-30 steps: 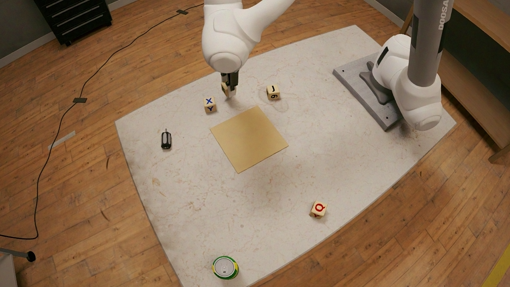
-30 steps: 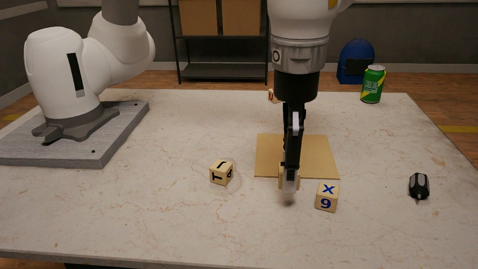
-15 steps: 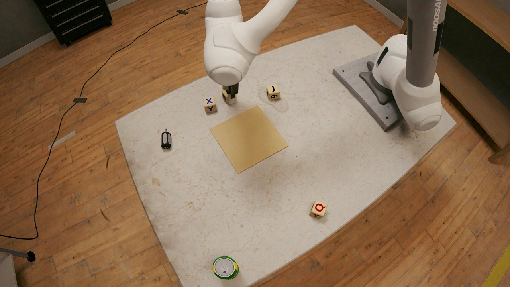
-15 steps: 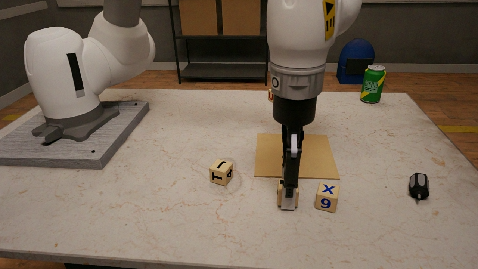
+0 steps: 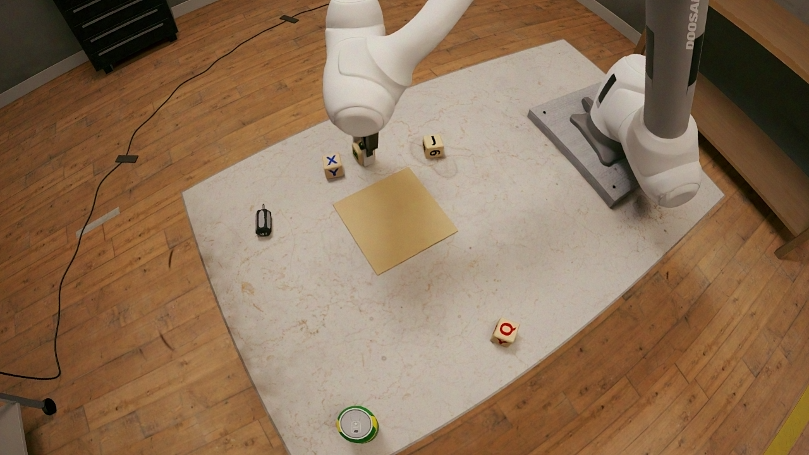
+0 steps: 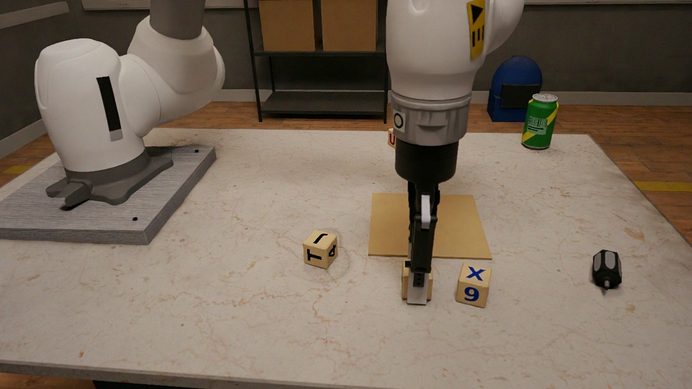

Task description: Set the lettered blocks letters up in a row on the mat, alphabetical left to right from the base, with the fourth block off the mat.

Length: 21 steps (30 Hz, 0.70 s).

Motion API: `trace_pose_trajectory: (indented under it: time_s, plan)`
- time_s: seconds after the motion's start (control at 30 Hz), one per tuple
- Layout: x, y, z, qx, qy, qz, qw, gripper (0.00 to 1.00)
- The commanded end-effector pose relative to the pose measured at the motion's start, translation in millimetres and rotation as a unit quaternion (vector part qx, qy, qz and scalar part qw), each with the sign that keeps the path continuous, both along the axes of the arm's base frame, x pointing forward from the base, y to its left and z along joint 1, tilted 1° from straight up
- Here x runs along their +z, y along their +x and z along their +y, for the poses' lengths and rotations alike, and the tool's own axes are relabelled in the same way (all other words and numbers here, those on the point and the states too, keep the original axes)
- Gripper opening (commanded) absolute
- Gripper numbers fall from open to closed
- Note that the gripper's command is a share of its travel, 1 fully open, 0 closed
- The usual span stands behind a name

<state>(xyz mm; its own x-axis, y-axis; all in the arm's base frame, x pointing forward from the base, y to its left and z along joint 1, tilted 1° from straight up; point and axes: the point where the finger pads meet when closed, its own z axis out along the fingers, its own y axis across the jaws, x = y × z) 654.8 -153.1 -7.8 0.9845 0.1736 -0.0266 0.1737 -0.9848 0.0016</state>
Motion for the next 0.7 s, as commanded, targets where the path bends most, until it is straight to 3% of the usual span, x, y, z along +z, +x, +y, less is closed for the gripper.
trace_pose_trajectory:
  time_s: [0.0, 0.67]
  plan:
    - [0.6, 0.5, 0.0, 0.0, 0.0, -0.001, 1.0, 0.31]
    - [-3.0, 0.4, -0.1, 0.0, 0.0, -0.001, 1.0, 0.31]
